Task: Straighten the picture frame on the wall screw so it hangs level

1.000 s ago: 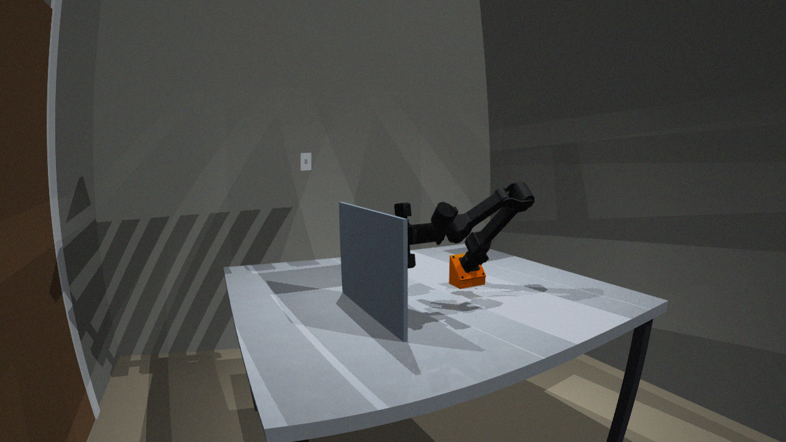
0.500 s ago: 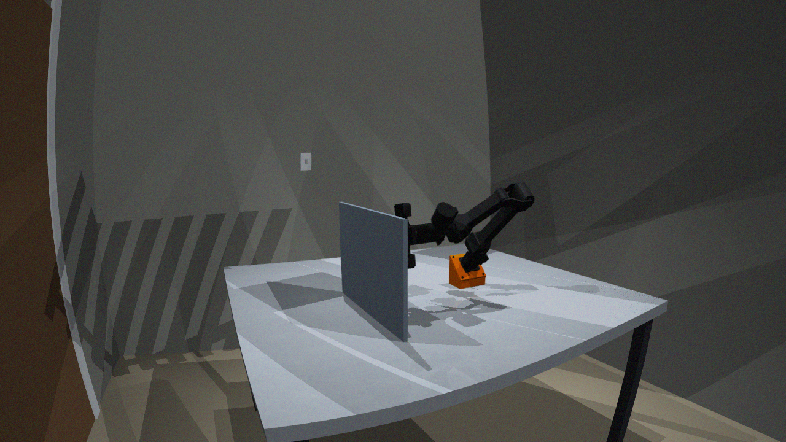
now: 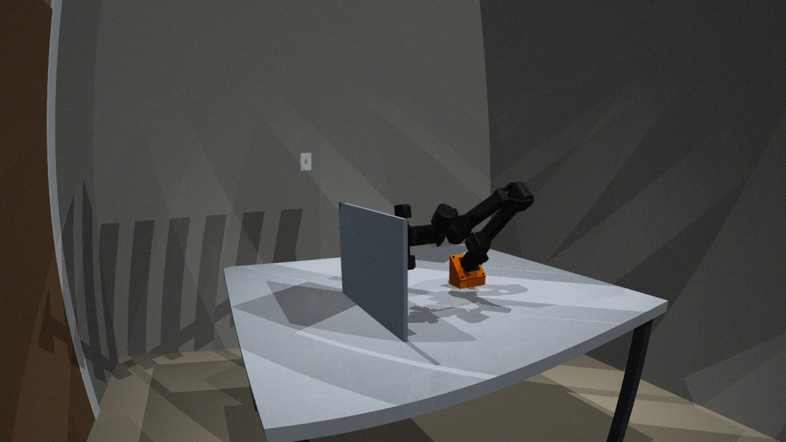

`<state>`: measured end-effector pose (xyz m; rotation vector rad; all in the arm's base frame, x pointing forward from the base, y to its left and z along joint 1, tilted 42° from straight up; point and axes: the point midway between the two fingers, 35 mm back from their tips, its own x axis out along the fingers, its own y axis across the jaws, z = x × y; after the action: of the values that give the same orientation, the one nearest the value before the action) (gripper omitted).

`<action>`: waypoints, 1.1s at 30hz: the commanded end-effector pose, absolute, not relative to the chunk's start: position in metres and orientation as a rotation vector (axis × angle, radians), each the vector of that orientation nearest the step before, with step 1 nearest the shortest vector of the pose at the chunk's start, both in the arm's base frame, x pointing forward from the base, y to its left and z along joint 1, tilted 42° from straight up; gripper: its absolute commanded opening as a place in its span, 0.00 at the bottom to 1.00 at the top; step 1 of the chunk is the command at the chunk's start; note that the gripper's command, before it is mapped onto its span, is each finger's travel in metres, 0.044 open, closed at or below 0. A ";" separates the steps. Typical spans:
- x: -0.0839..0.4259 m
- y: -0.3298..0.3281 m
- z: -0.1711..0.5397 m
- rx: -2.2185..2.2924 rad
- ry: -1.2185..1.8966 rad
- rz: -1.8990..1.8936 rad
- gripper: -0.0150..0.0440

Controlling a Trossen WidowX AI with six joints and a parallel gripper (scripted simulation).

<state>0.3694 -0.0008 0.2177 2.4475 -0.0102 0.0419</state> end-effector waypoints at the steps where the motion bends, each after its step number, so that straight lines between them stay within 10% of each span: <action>1: 0.369 -0.002 0.218 2.443 -0.028 0.046 0.25; 33: 0.370 0.001 0.216 2.338 -0.017 0.038 0.25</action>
<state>0.3696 0.0003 0.2164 2.3615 -0.0151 0.0383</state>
